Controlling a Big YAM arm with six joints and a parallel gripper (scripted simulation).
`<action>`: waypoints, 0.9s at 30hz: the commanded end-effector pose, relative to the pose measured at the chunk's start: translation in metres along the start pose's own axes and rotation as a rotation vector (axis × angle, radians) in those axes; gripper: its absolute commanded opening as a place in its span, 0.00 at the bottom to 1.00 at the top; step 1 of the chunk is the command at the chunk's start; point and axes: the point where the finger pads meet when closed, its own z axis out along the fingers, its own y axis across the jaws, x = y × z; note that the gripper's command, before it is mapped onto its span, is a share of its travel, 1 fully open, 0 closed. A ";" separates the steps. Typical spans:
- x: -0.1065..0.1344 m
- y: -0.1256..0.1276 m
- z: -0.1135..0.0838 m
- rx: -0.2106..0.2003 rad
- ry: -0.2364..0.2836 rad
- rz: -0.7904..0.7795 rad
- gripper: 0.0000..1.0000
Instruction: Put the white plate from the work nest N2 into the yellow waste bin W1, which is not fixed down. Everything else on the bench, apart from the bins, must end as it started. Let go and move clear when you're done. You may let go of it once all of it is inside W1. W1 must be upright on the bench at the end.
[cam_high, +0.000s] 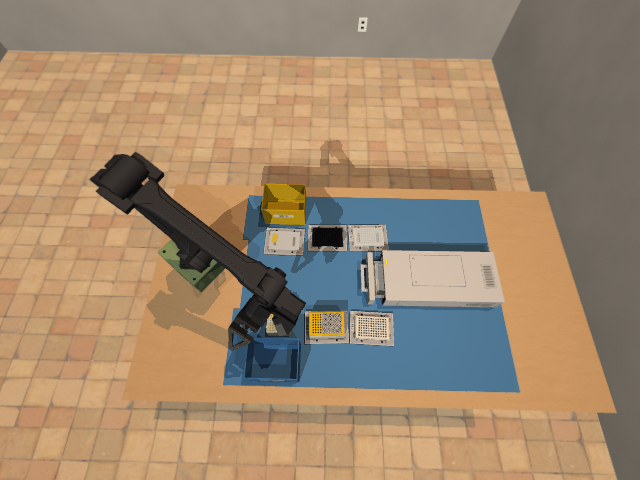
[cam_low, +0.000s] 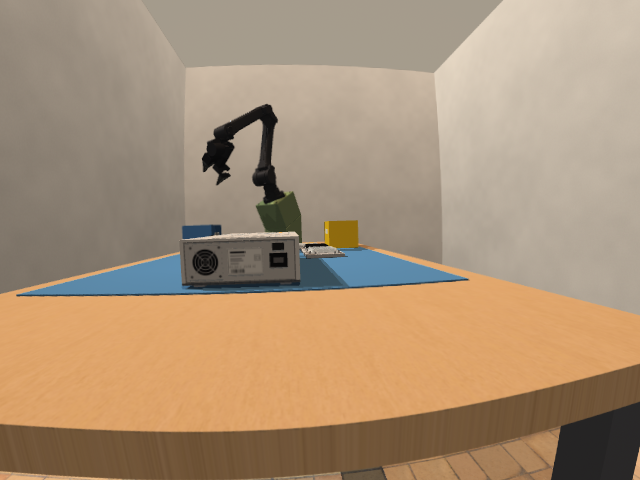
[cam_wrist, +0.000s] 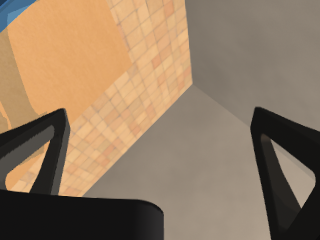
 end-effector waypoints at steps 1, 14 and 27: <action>-0.001 -0.002 -0.002 0.001 -0.005 0.006 1.00; -0.001 -0.002 -0.002 0.001 -0.005 0.006 1.00; -0.045 0.028 -0.028 -0.131 -0.153 -0.020 0.00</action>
